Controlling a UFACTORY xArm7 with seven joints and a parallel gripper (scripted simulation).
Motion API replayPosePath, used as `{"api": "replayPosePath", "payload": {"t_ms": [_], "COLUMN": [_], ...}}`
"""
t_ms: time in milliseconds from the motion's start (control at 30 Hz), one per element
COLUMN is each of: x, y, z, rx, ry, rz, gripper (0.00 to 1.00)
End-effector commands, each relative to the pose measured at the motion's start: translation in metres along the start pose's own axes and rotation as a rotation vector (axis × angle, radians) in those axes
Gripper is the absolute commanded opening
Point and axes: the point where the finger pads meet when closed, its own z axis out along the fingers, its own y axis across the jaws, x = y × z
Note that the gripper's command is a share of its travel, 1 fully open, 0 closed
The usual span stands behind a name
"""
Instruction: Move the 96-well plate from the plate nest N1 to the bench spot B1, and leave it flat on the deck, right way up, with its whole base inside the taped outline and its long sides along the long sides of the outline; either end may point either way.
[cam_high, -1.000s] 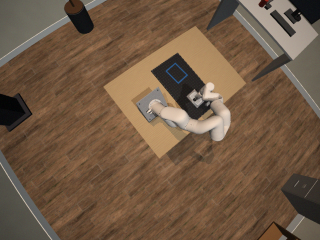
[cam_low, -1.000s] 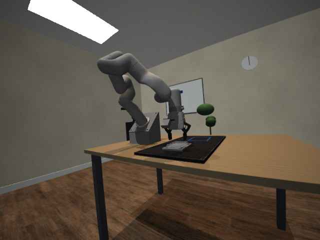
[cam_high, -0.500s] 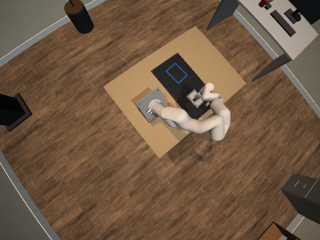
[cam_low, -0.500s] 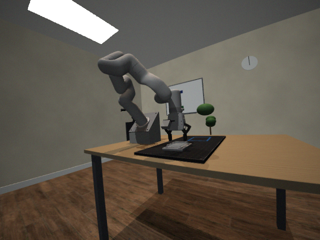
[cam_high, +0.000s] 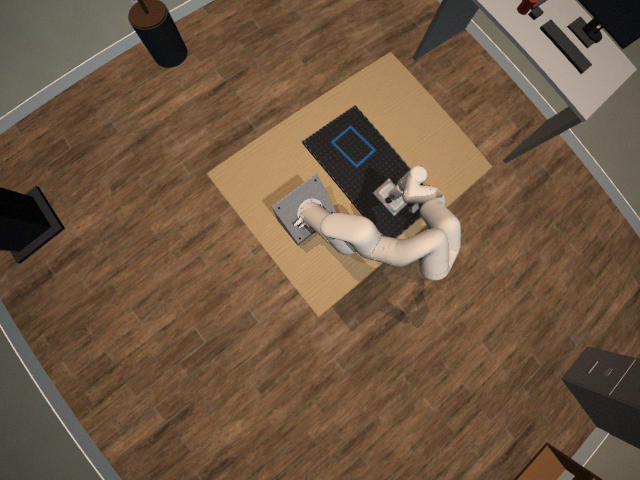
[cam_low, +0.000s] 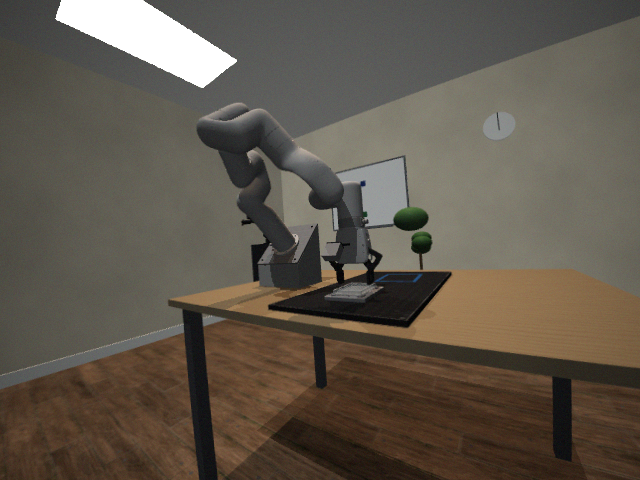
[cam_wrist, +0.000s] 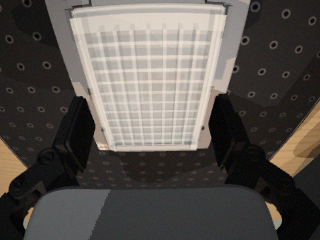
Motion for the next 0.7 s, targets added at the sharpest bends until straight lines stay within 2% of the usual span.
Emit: {"api": "replayPosePath", "payload": {"t_ms": [0,667], "x": [0.0,0.0], "y": [-0.001,-0.001], "z": [0.001,0.011], "rx": [0.004,0.004], "ry": [-0.001,-0.001], "rz": [-0.001,-0.001], "gripper": [1.0,1.0]}}
